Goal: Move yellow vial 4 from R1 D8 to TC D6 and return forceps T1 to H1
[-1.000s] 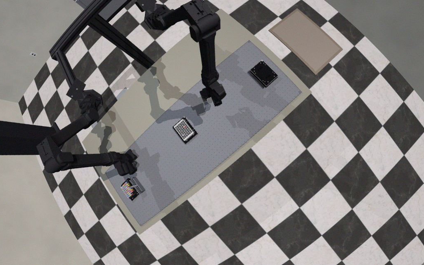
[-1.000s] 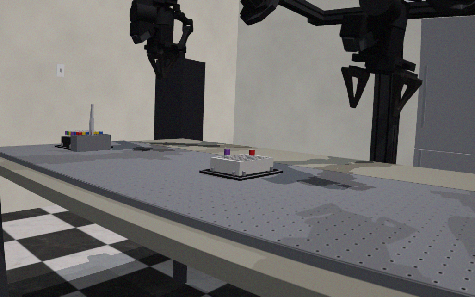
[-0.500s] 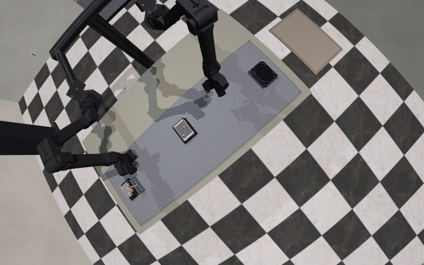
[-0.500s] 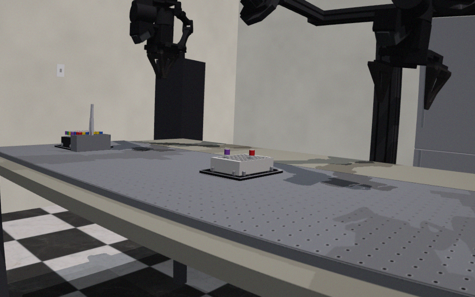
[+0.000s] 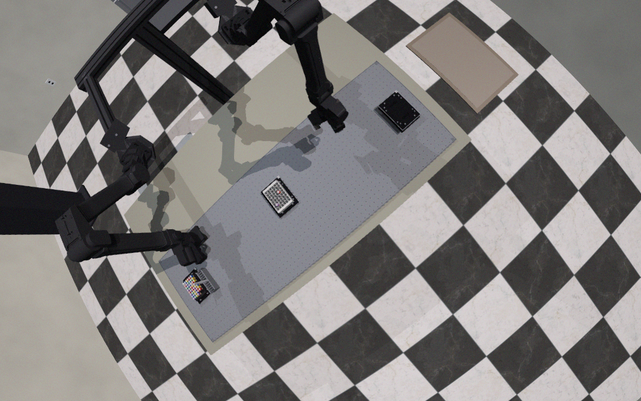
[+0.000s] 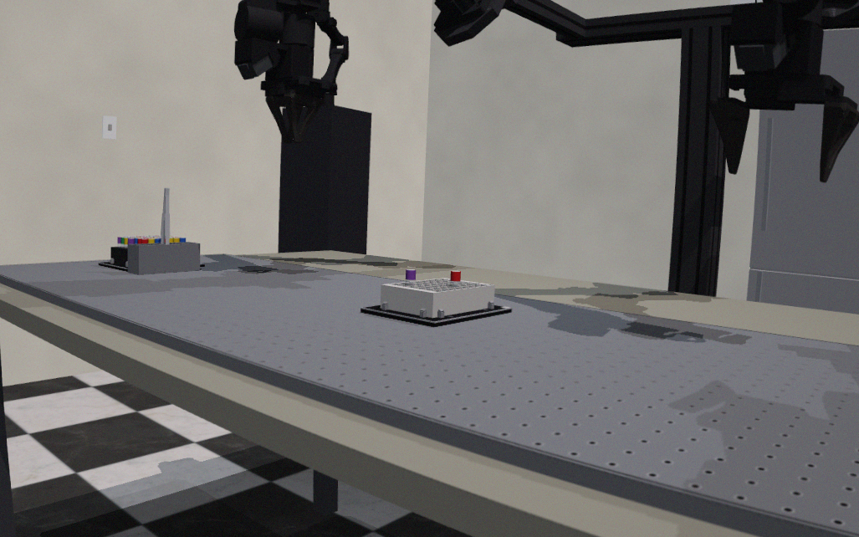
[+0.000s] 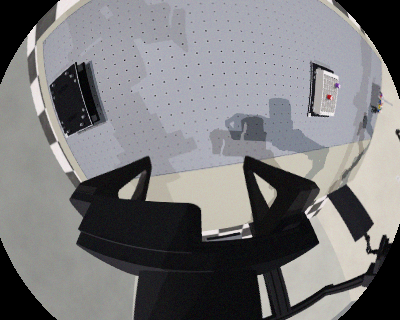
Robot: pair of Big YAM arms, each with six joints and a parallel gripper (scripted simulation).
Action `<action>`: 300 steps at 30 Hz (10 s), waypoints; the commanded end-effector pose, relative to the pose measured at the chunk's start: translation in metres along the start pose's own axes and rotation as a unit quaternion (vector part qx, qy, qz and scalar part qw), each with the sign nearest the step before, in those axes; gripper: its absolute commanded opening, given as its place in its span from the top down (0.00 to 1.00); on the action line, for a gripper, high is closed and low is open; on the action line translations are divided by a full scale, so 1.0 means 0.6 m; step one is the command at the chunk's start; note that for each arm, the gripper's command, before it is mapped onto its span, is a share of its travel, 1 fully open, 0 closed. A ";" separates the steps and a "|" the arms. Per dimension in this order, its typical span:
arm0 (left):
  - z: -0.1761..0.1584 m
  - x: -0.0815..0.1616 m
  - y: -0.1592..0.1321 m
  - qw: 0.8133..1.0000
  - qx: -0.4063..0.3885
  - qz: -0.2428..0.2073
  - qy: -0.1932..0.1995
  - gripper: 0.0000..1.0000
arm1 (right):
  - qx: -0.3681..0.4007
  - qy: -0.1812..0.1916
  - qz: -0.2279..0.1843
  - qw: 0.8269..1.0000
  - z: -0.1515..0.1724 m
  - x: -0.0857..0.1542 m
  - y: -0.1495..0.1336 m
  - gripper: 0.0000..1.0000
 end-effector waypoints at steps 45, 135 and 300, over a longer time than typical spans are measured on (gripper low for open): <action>0.112 0.085 -0.069 0.997 0.064 -0.021 0.032 0.00 | -0.008 -0.002 -0.002 1.000 -0.003 0.004 0.003 0.76; 0.112 0.085 -0.069 0.997 0.064 -0.021 0.032 0.00 | 0.006 -0.004 0.005 1.000 -0.373 -0.081 0.033 0.76; 0.112 0.085 -0.069 0.997 0.064 -0.021 0.032 0.00 | 0.009 -0.012 -0.014 1.000 -0.434 -0.209 0.078 0.79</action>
Point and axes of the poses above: on each arm, the point where the finger pads meet when closed, its own x axis back along the fingers, its own z axis across the jaws, y = z × x, the point moved 2 cm from there along x, back along the fingers, and after that the axes turned 15 degrees about x, right-handed, at the moved point
